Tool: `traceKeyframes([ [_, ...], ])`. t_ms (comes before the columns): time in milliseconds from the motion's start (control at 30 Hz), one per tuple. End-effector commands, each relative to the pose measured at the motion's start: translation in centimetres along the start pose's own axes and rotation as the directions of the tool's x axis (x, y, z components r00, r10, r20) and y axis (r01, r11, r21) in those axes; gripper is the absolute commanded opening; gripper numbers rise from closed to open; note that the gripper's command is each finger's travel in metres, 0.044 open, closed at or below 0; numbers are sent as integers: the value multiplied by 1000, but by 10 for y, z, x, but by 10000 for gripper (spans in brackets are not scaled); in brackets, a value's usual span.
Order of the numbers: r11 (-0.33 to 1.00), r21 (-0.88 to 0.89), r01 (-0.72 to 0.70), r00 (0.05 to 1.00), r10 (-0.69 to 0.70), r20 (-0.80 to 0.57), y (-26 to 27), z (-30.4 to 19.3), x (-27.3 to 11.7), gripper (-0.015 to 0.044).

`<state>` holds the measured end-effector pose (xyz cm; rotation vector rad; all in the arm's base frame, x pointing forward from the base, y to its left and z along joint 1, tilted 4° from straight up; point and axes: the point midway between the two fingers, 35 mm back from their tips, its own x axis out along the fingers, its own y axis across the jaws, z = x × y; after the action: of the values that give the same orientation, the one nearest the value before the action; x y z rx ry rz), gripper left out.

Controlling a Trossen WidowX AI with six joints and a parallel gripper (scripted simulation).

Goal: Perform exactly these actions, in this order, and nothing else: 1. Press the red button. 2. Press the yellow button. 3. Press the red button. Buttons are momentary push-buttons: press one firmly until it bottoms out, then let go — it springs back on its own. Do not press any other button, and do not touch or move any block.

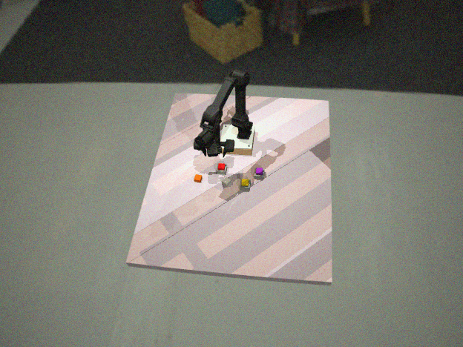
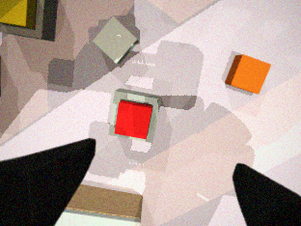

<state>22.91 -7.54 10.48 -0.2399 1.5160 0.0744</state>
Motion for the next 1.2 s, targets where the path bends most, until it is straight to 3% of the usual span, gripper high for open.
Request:
traceKeyframes([
  [0,998,36,-46,998,48,-49,25,-3,-10,400],
  [133,998,36,-46,998,48,-49,25,-3,-10,400],
  [333,998,36,-46,998,48,-49,27,-6,49,242],
  [633,998,36,-46,998,48,-50,28,-6,52,20],
  [1167,998,36,-46,998,48,-50,28,-6,64,20],
])
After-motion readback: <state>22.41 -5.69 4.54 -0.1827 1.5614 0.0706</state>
